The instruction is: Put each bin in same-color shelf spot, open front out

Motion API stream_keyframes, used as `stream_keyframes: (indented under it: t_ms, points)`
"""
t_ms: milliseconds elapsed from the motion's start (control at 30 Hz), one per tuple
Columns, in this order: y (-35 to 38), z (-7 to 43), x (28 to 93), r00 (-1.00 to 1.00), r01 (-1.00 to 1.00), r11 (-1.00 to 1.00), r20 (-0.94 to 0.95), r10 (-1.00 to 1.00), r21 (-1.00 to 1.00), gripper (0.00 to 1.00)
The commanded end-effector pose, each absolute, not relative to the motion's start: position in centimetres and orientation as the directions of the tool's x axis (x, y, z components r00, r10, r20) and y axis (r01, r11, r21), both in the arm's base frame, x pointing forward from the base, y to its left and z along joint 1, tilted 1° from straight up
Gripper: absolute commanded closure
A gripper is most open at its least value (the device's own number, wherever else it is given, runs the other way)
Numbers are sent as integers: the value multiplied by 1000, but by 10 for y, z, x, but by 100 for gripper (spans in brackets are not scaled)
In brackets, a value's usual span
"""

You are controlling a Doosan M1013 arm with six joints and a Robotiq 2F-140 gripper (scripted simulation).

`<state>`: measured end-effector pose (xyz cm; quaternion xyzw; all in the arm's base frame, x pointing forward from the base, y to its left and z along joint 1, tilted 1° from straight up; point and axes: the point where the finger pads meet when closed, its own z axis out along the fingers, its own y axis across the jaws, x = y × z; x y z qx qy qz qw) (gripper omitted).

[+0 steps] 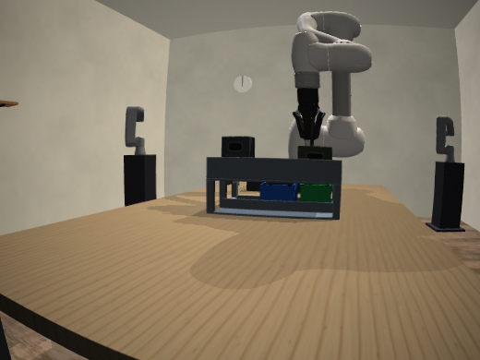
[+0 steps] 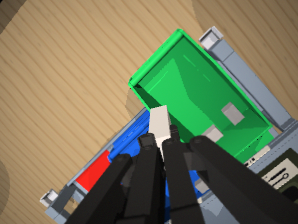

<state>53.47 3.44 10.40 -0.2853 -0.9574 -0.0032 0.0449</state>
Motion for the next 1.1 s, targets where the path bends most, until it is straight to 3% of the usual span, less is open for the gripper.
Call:
stream_keyframes:
  t_ms: [0, 367, 433, 733, 1067]
  points:
    - [40, 102, 522, -733, 677, 735, 62, 678, -33, 90]
    - [55, 96, 486, -364, 931, 365, 25, 931, -19, 90]
    - [55, 96, 486, -364, 931, 365, 25, 931, -19, 90]
    - [66, 88, 454, 17, 1000, -17, 17, 1000, 9, 90]
    - [67, 88, 451, 49, 999, -49, 18, 999, 11, 90]
